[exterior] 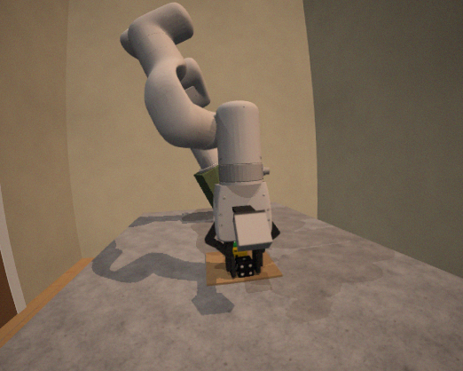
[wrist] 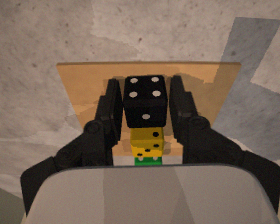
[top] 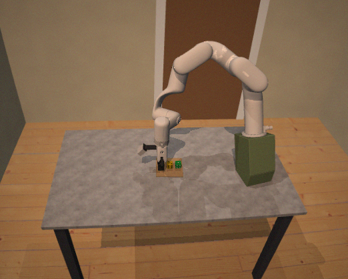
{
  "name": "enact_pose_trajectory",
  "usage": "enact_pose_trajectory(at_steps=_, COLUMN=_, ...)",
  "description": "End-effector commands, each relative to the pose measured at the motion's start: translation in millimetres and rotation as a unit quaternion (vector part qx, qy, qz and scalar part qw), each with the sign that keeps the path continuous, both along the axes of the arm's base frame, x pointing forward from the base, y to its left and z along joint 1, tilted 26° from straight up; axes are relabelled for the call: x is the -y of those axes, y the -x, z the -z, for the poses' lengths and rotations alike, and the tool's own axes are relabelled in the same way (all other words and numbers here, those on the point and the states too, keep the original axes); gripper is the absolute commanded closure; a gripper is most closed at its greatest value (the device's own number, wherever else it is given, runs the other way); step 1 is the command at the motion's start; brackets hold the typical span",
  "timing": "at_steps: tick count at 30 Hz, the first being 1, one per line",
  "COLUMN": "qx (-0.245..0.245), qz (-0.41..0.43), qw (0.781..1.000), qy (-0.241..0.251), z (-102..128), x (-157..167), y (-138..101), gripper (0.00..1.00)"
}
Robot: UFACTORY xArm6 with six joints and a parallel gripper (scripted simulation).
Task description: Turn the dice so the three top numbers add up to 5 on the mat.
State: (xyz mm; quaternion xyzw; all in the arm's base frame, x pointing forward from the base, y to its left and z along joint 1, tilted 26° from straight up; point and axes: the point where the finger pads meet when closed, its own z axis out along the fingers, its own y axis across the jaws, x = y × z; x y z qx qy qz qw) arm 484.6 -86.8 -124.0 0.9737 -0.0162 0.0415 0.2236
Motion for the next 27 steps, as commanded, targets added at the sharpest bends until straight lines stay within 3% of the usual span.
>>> enact_pose_trajectory(at_steps=1, qx=0.002, qz=-0.001, qw=1.000, qy=0.000, z=-1, x=-1, y=-2, gripper=0.53)
enact_pose_trajectory(at_steps=15, qx=0.002, qz=-0.001, qw=1.000, qy=0.000, z=-4, x=-2, y=-1, gripper=0.53)
enact_pose_trajectory(at_steps=27, qx=0.002, qz=-0.001, qw=1.000, qy=0.000, z=-41, x=-20, y=2, gripper=0.53)
